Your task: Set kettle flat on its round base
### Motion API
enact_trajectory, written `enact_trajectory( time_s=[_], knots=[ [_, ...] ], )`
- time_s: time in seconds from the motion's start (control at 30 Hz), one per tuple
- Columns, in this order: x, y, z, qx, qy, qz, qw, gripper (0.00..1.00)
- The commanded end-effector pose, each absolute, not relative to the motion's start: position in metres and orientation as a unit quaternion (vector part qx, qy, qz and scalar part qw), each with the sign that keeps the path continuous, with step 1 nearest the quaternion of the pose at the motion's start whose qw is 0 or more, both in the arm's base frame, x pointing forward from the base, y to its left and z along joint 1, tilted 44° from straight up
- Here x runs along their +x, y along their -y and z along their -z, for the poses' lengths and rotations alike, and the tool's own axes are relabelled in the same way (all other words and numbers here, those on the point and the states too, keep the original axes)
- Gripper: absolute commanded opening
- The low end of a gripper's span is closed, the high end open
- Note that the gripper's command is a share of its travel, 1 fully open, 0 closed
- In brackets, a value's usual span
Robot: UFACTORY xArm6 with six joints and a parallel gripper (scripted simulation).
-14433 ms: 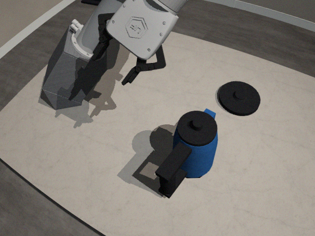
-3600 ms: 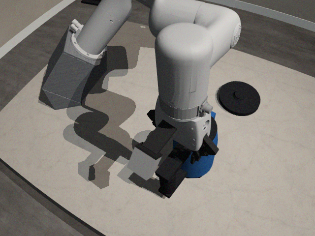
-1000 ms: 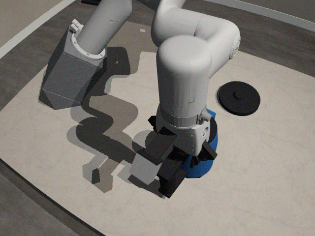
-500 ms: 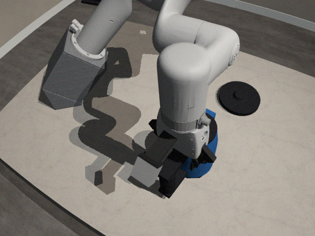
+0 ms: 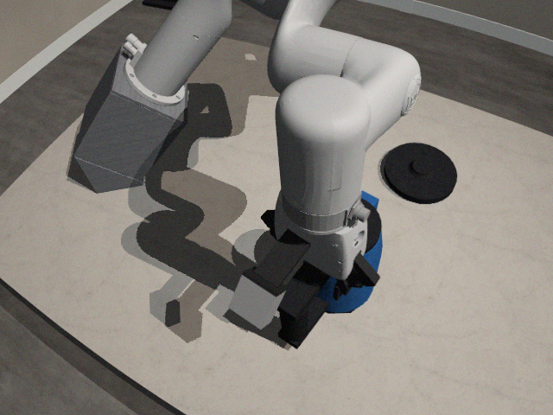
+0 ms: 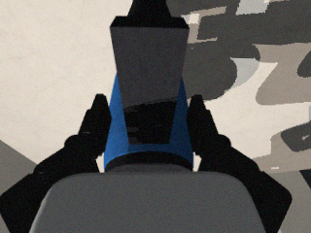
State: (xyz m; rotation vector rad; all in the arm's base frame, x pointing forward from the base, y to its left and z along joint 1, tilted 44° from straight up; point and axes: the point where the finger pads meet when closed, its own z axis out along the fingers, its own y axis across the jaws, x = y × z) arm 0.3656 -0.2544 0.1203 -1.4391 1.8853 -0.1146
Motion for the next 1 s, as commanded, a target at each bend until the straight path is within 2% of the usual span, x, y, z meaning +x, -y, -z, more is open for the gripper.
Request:
enact_trajectory(
  time_s=[0.0,0.37,0.4,0.97],
  knots=[
    [0.3658,0.2555,-0.1212,-0.562,-0.736,0.046,0.374,0.81],
    [0.3658,0.2555,-0.1212,-0.562,-0.736,0.046,0.374,0.81],
    [0.3658,0.2555,-0.1212,-0.562,-0.736,0.046,0.374,0.0],
    [0.3658,0.2555,-0.1212,-0.562,-0.736,0.046,0.374,0.0]
  ],
)
